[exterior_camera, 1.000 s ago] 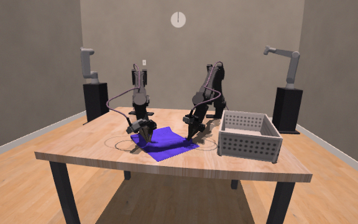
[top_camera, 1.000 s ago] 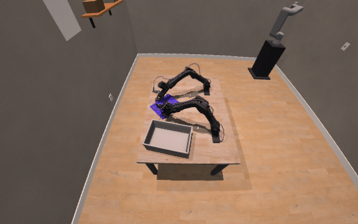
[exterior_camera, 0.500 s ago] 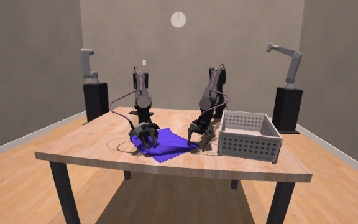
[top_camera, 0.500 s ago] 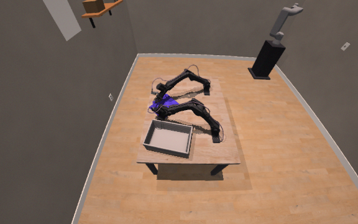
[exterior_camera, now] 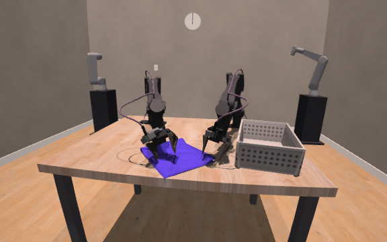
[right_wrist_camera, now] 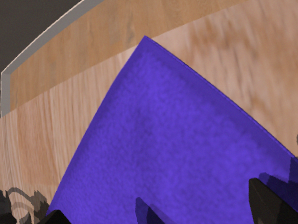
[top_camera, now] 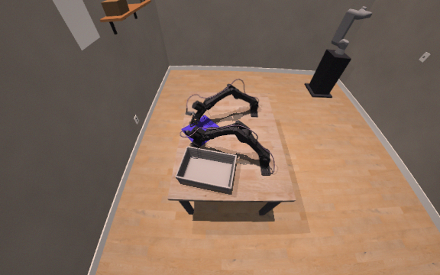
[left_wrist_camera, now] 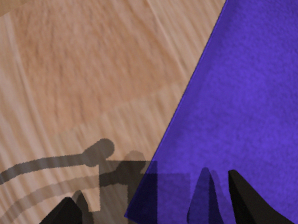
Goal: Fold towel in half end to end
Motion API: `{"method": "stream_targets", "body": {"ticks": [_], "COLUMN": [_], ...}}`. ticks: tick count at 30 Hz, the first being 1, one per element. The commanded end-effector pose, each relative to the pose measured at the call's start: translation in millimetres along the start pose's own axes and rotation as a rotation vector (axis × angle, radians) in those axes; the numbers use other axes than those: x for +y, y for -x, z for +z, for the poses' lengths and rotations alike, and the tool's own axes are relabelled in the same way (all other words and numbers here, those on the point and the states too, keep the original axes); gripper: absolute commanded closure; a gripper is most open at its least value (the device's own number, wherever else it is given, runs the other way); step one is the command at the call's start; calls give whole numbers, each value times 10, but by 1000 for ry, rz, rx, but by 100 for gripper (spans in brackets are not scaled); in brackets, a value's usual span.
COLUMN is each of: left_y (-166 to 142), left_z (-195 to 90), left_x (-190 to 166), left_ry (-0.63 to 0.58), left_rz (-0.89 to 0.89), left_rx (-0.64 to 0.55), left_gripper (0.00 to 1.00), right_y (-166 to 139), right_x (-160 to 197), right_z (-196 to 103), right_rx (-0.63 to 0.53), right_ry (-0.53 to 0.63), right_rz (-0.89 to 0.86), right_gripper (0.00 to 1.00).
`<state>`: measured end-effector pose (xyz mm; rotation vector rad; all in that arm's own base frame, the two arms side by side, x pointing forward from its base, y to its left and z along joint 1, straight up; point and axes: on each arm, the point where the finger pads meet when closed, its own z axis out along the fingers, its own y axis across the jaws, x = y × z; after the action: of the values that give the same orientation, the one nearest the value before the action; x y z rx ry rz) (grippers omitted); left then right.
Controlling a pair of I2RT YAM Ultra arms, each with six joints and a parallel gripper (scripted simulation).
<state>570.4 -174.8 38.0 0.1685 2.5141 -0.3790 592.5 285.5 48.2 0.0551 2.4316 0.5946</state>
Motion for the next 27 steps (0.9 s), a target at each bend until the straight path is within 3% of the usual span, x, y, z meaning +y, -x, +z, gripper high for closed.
{"method": "stream_targets", "body": {"ticks": [1,7,27], "left_y": [370,526,531], "left_z": [-328,-543,-551], "left_x": [-154,-210,-212], "left_ry": [-26,-29,-29], "left_rz": [20,28,28], "left_rx": [-72,-71,-71], "left_gripper": [22,22,22], "right_y": [291,423,426], "right_x": [187,319,326], "right_z": [-275,-457,-458], "right_rx": [-48,-57,-58], "right_ry": [22,20,24], "right_rz": [-14,7,1], "right_gripper": [16,16,16]}}
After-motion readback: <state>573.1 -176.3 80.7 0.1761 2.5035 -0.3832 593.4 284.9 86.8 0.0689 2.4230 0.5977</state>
